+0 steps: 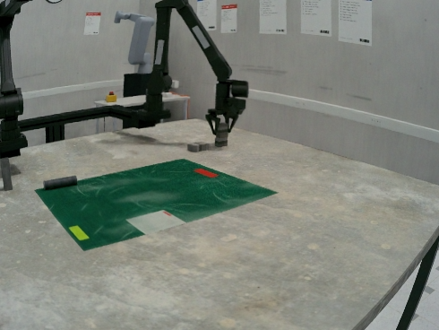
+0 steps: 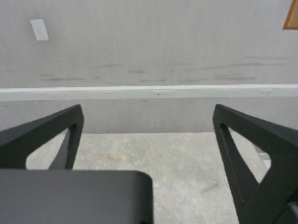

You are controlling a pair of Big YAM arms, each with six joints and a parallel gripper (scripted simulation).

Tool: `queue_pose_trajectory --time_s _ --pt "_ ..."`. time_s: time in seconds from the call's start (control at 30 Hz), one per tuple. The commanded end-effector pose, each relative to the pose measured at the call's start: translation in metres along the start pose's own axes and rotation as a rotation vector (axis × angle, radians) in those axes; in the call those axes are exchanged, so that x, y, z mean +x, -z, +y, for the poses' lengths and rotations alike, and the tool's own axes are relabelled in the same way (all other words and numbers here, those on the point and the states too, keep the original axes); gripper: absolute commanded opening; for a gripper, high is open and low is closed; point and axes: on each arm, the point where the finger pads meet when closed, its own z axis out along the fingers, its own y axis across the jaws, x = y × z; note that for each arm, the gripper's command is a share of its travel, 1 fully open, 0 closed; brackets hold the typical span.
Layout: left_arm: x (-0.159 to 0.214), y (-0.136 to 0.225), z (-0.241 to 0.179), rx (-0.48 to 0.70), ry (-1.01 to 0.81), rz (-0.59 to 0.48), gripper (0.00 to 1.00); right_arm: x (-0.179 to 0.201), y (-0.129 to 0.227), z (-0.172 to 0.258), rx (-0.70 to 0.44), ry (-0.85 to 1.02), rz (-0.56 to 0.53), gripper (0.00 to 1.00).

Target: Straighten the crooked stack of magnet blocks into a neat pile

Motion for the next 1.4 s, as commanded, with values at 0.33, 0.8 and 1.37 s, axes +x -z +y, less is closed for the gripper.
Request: queue_pose_trajectory --time_s 0.33,0.8,1.37 --pt "-0.007 0.004 0.004 -0.002 -0.01 -0.01 0.49 -0.022 -0.003 -0.006 0.01 -0.014 -0.025 1.0" --pt "-0.007 0.004 0.004 -0.001 -0.01 -0.01 0.49 -0.022 -0.003 -0.006 0.01 -0.014 -0.025 1.0" --pt "-0.007 0.004 0.004 -0.001 -0.01 -0.01 0.47 -0.022 -0.003 -0.006 0.01 -0.014 -0.025 1.0"
